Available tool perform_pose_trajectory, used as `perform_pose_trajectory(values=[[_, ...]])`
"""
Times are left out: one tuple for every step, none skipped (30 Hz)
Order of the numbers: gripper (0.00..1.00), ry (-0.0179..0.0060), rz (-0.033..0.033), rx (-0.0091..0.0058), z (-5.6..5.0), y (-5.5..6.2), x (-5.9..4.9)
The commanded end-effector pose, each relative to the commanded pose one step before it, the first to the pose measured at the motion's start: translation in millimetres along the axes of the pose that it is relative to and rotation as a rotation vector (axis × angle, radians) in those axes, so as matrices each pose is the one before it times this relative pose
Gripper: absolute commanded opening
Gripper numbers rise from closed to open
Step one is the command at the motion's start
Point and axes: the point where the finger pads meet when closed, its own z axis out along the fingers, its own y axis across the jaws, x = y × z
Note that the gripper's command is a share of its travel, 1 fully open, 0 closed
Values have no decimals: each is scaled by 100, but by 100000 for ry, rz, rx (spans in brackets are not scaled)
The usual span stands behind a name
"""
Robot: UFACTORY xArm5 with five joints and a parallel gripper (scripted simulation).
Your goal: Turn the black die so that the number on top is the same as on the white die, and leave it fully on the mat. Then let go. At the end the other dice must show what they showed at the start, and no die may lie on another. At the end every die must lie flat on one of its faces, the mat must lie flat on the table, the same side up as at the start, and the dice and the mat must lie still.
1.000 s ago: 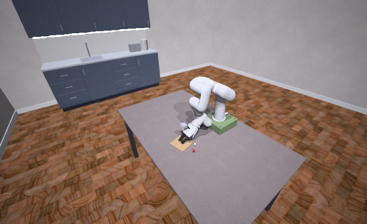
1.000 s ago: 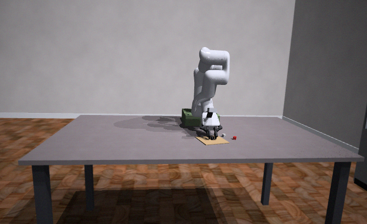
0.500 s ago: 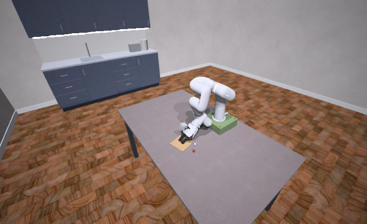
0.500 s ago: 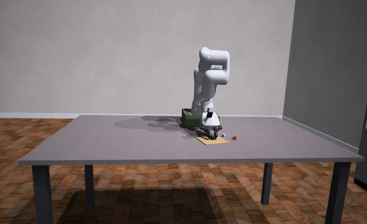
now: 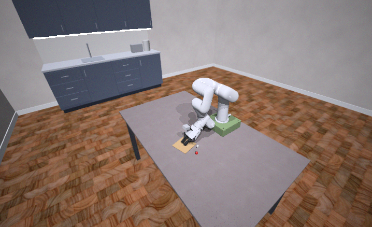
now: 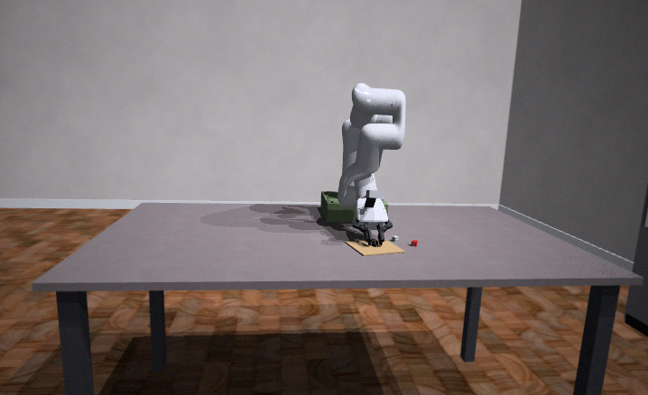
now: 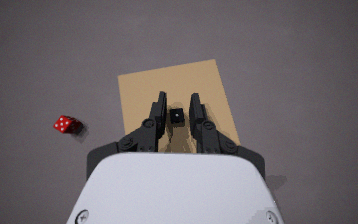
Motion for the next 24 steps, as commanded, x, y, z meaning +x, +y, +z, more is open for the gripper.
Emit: perform_pose_trajectory(values=[[31, 178, 2, 1, -8, -1, 75], [31, 0, 0, 0, 0, 0, 0], [31, 0, 0, 0, 0, 0, 0], [31, 0, 0, 0, 0, 0, 0], [31, 0, 0, 0, 0, 0, 0], [31, 0, 0, 0, 0, 0, 0], [31, 0, 0, 0, 0, 0, 0], [31, 0, 0, 0, 0, 0, 0], [31, 0, 0, 0, 0, 0, 0], [31, 0, 0, 0, -3, 0, 0], [31, 0, 0, 0, -21, 0, 0], [31, 1, 0, 0, -53, 0, 0], [31, 1, 0, 1, -95, 0, -1], [31, 0, 0, 0, 0, 0, 0], [31, 0, 0, 0, 0, 0, 0], [31, 2, 0, 1, -141, -1, -1], [31, 2, 0, 1, -190, -1, -1], [31, 3, 0, 2, -238, -1, -1], [31, 3, 0, 2, -282, -1, 0], [31, 0, 0, 0, -320, 0, -1], [31, 0, 0, 0, -351, 0, 0], [31, 0, 0, 0, -373, 0, 1], [31, 0, 0, 0, -385, 0, 0], [31, 0, 0, 0, -386, 0, 1]])
